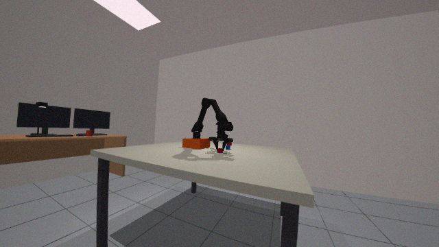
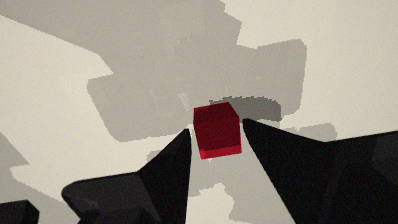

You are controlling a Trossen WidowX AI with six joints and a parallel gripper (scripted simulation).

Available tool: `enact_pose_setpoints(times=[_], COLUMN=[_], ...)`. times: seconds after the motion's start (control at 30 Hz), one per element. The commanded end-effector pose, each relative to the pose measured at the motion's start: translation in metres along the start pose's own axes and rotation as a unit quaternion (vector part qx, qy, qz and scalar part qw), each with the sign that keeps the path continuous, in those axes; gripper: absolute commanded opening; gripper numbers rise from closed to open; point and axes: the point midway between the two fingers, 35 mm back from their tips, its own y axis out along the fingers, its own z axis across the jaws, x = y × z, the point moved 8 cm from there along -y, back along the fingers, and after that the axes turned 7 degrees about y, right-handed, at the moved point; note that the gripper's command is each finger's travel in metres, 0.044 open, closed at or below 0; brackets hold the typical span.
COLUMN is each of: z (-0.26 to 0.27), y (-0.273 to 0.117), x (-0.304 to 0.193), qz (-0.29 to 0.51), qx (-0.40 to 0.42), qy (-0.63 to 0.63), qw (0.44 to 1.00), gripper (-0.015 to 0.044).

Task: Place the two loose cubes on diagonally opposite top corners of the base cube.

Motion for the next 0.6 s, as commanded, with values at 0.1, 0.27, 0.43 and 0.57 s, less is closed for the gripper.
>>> enact_pose_setpoints(times=[0.1, 0.27, 0.43, 0.57], z=[0.0, -0.002, -0.004, -0.005], y=[0.001, -0.009, -0.025, -0.037], x=[0.0, -0.001, -0.001, -0.001], qz=[0.002, 0.002, 0.002, 0.002], qx=[0.0, 0.0, 0.0, 0.0], qy=[-0.002, -0.002, -0.002, -0.002], qw=[1.0, 1.0, 1.0, 1.0], gripper=[0.0105, 0.0105, 0.0105, 0.0105])
